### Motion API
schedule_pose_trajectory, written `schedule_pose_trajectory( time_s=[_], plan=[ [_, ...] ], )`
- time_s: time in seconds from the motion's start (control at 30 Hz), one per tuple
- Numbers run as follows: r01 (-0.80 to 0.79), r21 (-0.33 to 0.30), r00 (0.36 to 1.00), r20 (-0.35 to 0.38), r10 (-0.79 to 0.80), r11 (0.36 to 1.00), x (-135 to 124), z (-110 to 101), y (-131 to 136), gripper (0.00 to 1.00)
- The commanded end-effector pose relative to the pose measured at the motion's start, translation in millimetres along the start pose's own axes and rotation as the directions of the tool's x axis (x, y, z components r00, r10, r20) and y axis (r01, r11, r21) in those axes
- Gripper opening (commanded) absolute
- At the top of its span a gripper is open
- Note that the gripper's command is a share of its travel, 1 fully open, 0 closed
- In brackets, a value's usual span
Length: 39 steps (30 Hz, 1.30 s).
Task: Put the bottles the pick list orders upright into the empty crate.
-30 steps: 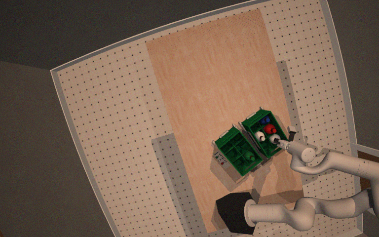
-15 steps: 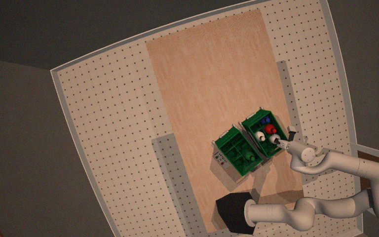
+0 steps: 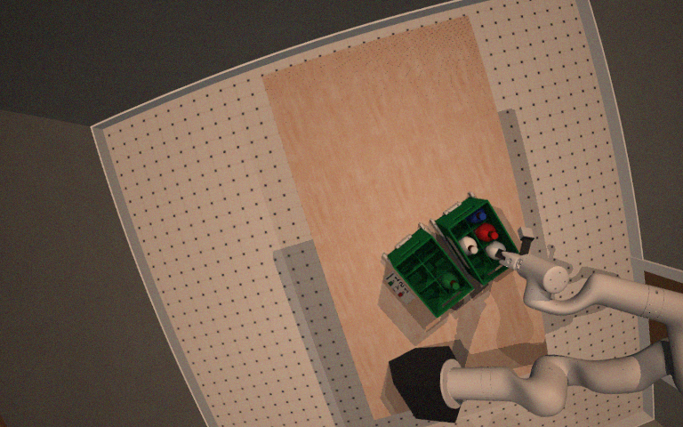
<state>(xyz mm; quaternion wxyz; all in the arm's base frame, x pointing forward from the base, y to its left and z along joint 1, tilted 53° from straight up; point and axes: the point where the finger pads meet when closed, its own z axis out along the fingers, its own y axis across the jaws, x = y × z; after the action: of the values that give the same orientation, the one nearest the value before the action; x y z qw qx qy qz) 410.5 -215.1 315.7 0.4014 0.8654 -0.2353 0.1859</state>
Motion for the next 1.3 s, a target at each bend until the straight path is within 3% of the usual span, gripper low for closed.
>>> schedule_pose_trajectory(
  time_s=[0.0,0.83,1.27],
  plan=[
    [-0.001,0.0,1.0,-0.001,0.001,1.0,1,0,0,0.0],
    [-0.001,0.0,1.0,-0.001,0.001,1.0,0,0,0,0.0],
    [-0.001,0.001,1.0,-0.001,0.001,1.0,1,-19,0,0.0]
  ],
)
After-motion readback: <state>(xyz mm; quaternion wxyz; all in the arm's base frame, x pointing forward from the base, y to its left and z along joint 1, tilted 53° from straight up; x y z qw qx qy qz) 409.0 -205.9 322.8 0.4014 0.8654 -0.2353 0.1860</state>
